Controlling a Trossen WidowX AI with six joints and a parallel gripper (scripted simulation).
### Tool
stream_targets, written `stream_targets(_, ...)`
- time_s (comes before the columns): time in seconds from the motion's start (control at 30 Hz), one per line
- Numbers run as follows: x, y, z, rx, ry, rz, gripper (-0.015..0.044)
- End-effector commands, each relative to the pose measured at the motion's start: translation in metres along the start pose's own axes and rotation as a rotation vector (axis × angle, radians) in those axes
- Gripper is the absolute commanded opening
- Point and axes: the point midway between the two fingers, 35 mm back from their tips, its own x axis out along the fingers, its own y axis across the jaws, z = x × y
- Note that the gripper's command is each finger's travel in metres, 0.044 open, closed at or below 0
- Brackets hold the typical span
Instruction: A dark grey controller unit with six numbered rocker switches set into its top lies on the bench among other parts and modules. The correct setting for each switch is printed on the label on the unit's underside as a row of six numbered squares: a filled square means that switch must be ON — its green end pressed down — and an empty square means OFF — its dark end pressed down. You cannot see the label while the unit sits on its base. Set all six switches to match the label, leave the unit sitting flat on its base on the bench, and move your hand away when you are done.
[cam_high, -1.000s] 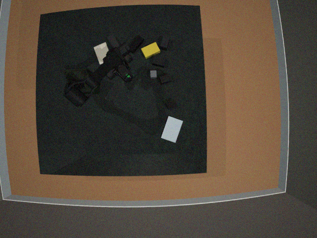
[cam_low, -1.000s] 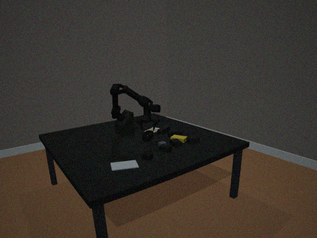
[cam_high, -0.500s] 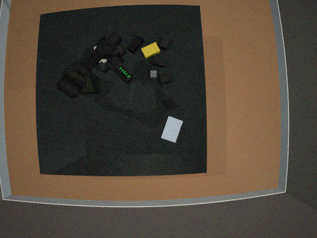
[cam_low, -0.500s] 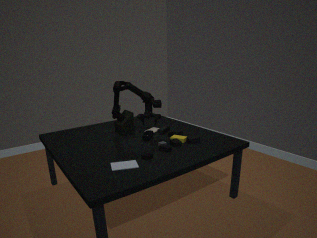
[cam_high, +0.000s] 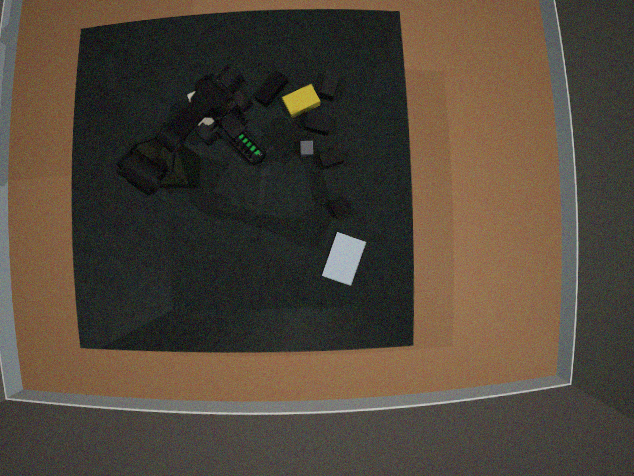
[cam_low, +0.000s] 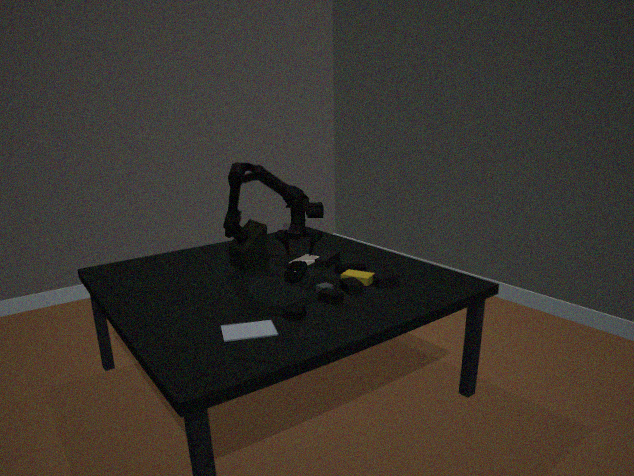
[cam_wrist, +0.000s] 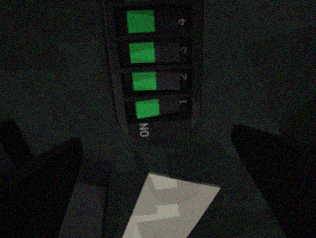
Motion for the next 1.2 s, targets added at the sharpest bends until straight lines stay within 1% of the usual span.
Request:
stream_targets(0.0, 0.008, -0.001, 0.0, -0.004, -0.003, -0.006, 0.044)
stream_targets(0.9, 0.048, -0.004, 0.001, -0.004, -0.006, -0.008, 0.044)
stream_targets(1.03, 0.048, -0.004, 0.001, -0.004, -0.006, -0.008, 0.0335)
stream_targets(1.17, 0.048, -0.004, 0.001, -0.004, -0.006, -0.008, 0.0308)
